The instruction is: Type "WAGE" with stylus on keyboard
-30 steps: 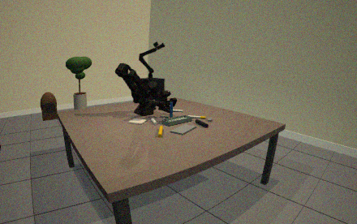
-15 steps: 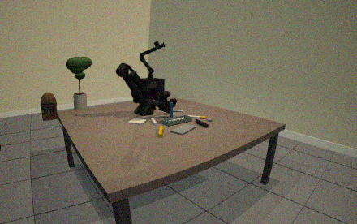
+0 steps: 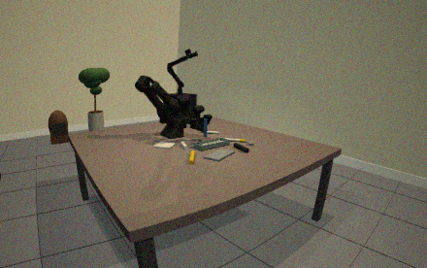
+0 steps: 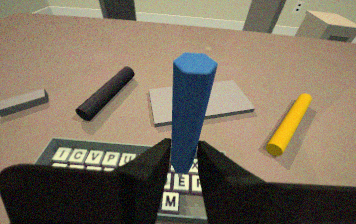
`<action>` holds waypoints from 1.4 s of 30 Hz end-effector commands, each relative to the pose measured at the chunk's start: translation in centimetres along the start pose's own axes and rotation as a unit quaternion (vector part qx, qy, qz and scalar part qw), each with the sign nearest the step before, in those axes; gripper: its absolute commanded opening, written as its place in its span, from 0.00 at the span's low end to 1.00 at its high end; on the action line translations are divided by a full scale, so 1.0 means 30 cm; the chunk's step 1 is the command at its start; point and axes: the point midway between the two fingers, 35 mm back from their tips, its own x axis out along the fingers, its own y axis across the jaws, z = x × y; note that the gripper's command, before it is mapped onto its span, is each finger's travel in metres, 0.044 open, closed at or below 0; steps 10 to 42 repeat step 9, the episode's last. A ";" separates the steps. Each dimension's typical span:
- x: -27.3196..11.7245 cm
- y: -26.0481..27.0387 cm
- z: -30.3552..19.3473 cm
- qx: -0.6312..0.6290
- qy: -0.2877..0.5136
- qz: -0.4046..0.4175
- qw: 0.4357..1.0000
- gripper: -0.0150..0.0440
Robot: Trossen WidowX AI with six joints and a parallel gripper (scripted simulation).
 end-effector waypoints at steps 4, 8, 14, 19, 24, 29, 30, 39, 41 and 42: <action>-0.032 -0.007 0.050 0.004 -0.003 -0.002 1.000 0.39; -0.027 -0.004 0.044 0.002 -0.004 -0.001 1.000 0.39; -0.027 -0.004 0.044 0.002 -0.004 -0.001 1.000 0.39; -0.027 -0.004 0.044 0.002 -0.004 -0.001 1.000 0.39; -0.027 -0.004 0.044 0.002 -0.004 -0.001 1.000 0.39; -0.027 -0.004 0.044 0.002 -0.004 -0.001 1.000 0.39; -0.027 -0.004 0.044 0.002 -0.004 -0.001 1.000 0.39; -0.027 -0.004 0.044 0.002 -0.004 -0.001 1.000 0.39; -0.027 -0.004 0.044 0.002 -0.004 -0.001 1.000 0.39; -0.027 -0.004 0.044 0.002 -0.004 -0.001 1.000 0.39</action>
